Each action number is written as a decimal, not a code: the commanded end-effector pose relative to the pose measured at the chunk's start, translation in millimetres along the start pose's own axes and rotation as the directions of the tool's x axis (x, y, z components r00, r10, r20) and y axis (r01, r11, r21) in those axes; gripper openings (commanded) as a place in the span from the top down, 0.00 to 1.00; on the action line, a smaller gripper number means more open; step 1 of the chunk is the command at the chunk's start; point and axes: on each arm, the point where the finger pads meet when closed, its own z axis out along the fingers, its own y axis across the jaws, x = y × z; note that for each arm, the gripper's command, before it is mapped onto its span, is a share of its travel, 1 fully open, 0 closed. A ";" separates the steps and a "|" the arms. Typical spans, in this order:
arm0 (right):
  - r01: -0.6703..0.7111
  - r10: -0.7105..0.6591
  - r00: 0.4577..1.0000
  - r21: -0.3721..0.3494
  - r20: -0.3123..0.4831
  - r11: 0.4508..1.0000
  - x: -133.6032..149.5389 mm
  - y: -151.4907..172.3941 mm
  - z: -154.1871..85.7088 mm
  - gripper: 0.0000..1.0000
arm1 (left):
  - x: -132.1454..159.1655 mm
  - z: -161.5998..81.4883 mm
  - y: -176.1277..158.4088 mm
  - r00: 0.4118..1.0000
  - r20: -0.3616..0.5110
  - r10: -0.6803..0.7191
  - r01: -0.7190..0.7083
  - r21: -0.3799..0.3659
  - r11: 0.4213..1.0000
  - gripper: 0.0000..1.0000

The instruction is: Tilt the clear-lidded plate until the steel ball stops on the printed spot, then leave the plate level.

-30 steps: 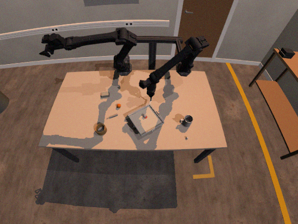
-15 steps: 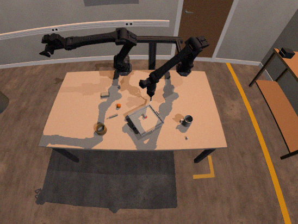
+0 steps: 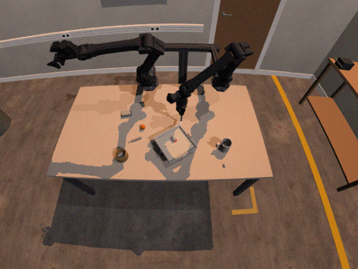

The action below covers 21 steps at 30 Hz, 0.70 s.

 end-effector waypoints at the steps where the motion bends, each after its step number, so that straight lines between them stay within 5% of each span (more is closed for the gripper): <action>1: 0.008 -0.009 0.998 0.019 0.066 1.000 -45.0 -10.5 -3.5 0.00 | -9.4 -18.2 17.0 0.999 0.025 -0.027 0.028 -0.029 0.999 0.43; 3: 0.008 -0.009 0.998 0.019 0.066 1.000 -45.0 -10.5 -3.5 0.00 | -1.2 -6.9 7.7 1.000 -0.004 -0.022 0.022 -0.003 1.000 0.43; 8: 0.008 -0.009 0.998 0.019 0.066 1.000 -45.0 -10.5 -3.5 0.00 | -12.8 -32.0 16.4 0.999 0.031 -0.022 0.023 -0.033 0.999 0.43; 21: 0.008 -0.009 0.998 0.019 0.066 1.000 -45.0 -10.5 -3.5 0.00 | -1.7 -38.7 17.8 0.999 0.012 -0.041 0.042 -0.019 0.999 0.43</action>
